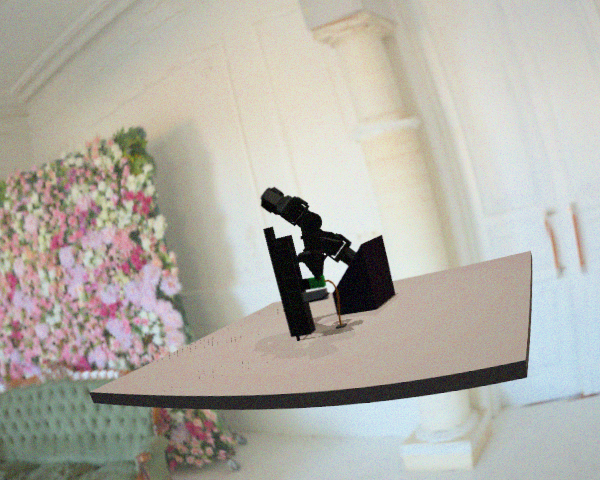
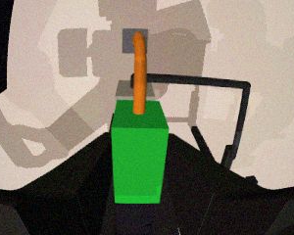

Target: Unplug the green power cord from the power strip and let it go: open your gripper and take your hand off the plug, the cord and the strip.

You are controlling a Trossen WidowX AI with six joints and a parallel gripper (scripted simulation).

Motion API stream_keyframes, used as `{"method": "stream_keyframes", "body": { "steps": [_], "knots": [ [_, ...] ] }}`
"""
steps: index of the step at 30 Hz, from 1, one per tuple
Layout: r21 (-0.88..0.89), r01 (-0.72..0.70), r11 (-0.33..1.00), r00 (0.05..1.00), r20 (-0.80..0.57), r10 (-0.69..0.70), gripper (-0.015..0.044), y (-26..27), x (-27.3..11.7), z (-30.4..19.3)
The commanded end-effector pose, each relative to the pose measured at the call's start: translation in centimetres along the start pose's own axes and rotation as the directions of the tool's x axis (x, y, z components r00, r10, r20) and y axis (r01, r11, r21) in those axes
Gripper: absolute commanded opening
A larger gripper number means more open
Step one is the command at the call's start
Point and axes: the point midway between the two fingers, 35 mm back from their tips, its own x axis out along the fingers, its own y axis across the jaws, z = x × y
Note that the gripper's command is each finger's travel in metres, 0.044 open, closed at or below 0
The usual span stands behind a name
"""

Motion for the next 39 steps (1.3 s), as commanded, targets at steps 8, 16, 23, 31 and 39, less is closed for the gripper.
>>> {"method": "stream_keyframes", "body": {
  "steps": [8, 16, 23, 31, 39],
  "knots": [
    [-0.016, 0.008, 1.0, 0.998, 0.063, -0.007, 0.0, 0.0, -1.0, 4.0],
    [-0.023, 0.001, 1.0, 0.998, 0.056, 0.001, 0.0131, 0.2, -0.7, 3.7],
    [-0.023, 0.001, 1.0, 0.998, 0.056, 0.001, 0.016, 0.2, -0.7, 3.7],
    [-0.018, 0.007, 1.0, 0.998, 0.055, -0.006, 0.016, 0.2, -1.5, 3.7],
    [-0.019, 0.007, 1.0, 0.998, 0.055, -0.006, 0.016, 0.2, -1.5, 3.2]
  ]
}}
